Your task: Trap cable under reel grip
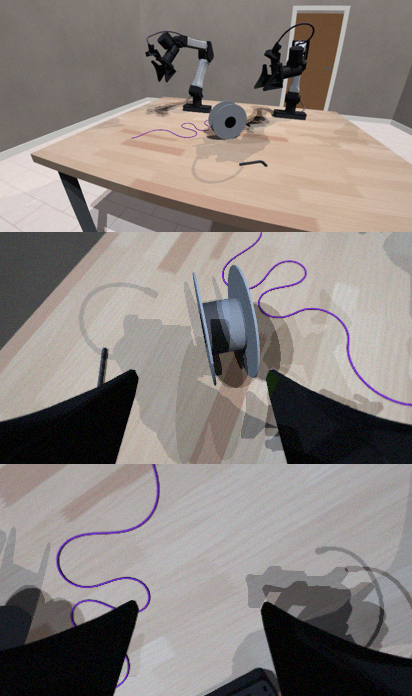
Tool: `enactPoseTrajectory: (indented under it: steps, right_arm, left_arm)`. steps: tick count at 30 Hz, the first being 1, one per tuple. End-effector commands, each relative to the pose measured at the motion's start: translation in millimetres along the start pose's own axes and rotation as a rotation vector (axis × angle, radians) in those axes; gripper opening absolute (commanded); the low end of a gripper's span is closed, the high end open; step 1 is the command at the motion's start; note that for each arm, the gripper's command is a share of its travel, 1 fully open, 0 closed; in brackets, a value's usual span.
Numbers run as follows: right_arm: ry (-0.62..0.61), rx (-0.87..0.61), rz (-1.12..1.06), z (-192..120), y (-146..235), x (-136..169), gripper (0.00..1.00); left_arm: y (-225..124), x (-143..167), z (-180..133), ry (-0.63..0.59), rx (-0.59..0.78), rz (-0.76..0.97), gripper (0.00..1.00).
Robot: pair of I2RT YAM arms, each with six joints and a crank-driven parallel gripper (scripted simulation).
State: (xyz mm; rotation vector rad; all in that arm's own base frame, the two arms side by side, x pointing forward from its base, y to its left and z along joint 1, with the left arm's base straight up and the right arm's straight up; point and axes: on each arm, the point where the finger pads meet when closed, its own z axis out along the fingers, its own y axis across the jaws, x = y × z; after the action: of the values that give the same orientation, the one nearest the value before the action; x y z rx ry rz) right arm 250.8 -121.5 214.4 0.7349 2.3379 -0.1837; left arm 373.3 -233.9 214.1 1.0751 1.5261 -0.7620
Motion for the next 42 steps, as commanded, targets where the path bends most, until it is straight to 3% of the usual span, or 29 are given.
enactPoseTrajectory:
  steps: [1,12,15,18,24,32,35,42]
  right_arm:
    - [-0.036,-0.119,-0.154,5,22,-9,1.0]
    - [0.057,-0.575,-0.749,13,131,76,1.0]
    - [0.065,-0.702,-0.901,9,155,104,1.0]
    - [0.053,-0.745,-0.949,6,162,108,1.0]
    - [0.064,-1.03,-1.256,-12,198,178,1.0]
    - [0.024,-1.424,-1.602,-48,218,266,1.0]
    - [0.009,-1.482,-1.644,-54,219,276,1.0]
    - [0.024,-1.771,-1.837,-83,204,345,1.0]
  left_arm:
    - [-16,-3,-9,0.095,0.011,-0.032,1.0]
    - [-134,-35,-25,0.153,0.229,0.02,1.0]
    - [-156,-39,-33,0.167,0.273,0.033,1.0]
    - [-161,-35,-34,0.184,0.287,0.025,1.0]
    - [-201,-45,-55,0.192,0.365,0.063,1.0]
    - [-231,-48,-73,0.206,0.432,0.089,1.0]
    - [-232,-46,-73,0.215,0.439,0.086,1.0]
    - [-233,-57,-72,0.181,0.437,0.106,1.0]
